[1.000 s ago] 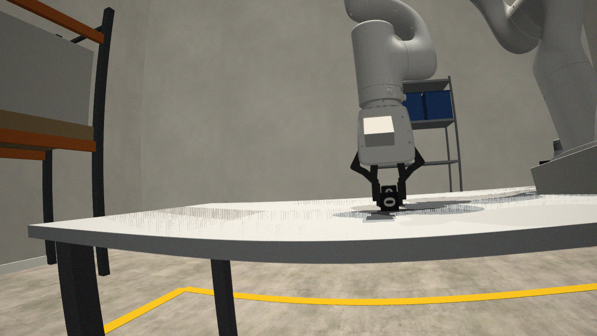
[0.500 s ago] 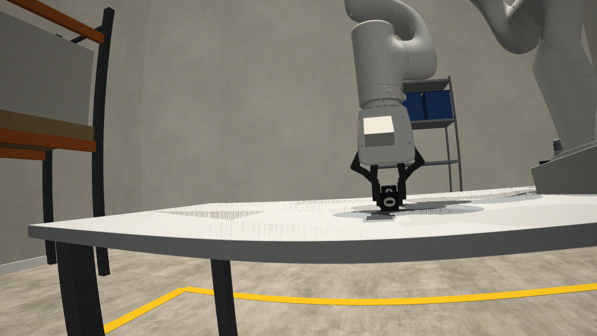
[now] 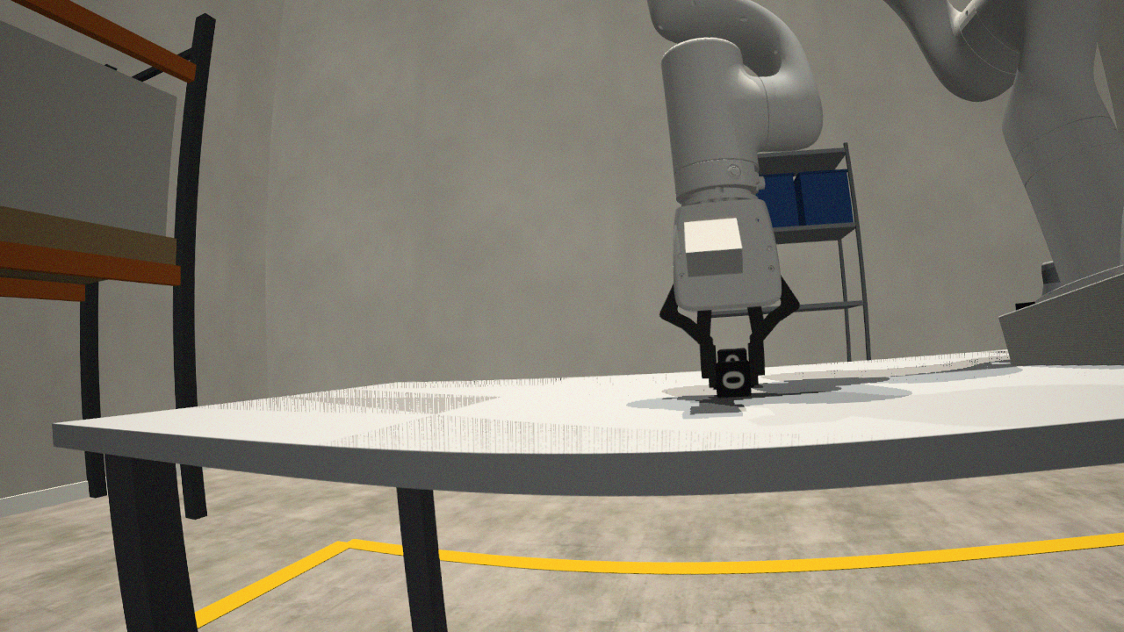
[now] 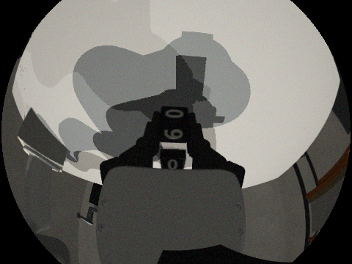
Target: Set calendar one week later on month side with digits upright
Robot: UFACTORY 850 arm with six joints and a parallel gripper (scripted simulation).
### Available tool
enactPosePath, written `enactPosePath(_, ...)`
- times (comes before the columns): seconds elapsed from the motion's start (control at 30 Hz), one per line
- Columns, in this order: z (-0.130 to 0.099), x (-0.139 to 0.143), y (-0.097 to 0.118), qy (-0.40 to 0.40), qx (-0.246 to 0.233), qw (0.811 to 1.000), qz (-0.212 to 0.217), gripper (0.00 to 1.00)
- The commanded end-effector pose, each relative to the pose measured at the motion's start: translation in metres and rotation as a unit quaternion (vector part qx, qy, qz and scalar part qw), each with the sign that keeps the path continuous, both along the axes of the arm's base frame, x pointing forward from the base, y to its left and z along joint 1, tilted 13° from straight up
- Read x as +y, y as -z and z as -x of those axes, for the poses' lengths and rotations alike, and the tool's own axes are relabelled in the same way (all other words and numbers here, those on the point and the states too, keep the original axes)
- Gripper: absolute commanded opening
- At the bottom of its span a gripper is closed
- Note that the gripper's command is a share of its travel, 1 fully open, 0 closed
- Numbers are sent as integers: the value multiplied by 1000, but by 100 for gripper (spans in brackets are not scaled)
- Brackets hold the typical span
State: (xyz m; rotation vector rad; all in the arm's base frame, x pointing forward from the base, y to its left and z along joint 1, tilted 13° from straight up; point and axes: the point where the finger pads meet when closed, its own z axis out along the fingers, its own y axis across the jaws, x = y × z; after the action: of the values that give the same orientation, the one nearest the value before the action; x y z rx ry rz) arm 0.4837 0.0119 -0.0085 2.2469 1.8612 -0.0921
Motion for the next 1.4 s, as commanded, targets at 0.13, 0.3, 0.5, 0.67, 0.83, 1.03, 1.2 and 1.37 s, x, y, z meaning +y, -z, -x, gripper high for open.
enactPosePath(0.13,0,1,-4,0,-1,1000,0,29)
enactPosePath(0.3,1,5,-22,0,-1,1000,0,29)
enactPosePath(0.5,4,10,-44,0,-1,1000,0,29)
enactPosePath(0.67,7,16,-75,0,-1,1000,0,29)
enactPosePath(0.83,8,20,-95,0,-1,1000,0,29)
enactPosePath(1.03,9,21,-98,0,-1,1000,0,29)
enactPosePath(1.2,9,21,-98,0,-1,1000,0,29)
enactPosePath(1.37,15,-28,-112,0,0,1000,-1,29)
